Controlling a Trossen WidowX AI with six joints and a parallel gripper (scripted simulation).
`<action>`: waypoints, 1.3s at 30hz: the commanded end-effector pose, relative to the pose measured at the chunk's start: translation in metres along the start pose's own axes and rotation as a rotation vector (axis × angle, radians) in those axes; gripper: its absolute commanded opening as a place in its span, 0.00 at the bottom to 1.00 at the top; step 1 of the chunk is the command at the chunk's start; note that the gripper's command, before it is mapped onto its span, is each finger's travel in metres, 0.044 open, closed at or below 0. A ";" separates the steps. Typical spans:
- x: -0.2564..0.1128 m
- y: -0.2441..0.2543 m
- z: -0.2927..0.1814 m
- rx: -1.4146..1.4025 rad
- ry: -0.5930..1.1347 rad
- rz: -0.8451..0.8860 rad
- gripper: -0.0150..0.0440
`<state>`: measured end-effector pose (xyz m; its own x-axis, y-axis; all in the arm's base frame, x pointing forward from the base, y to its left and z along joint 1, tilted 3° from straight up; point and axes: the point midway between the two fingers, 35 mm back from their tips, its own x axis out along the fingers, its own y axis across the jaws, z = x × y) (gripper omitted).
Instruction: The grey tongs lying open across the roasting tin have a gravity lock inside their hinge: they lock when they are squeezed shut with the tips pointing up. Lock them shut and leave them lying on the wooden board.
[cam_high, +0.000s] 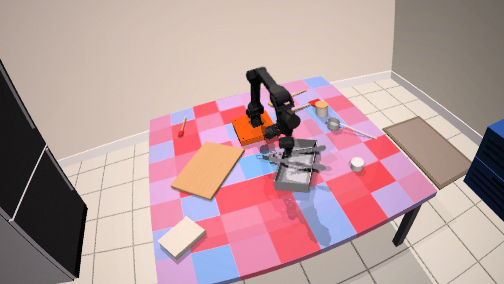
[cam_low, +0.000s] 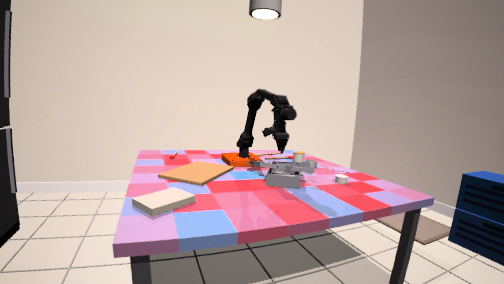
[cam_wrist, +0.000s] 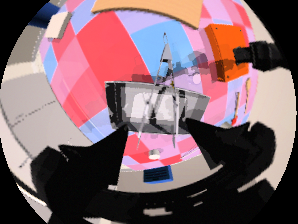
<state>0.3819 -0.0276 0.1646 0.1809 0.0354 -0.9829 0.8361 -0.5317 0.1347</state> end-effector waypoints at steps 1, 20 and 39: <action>0.011 -0.017 0.011 0.102 -0.106 -0.041 1.00; 0.013 -0.020 0.018 0.102 -0.107 -0.042 1.00; 0.044 -0.019 0.020 0.102 -0.107 -0.042 1.00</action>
<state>0.3637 -0.0319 0.1241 0.0930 -0.0240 -0.9954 0.7837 -0.6148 0.0881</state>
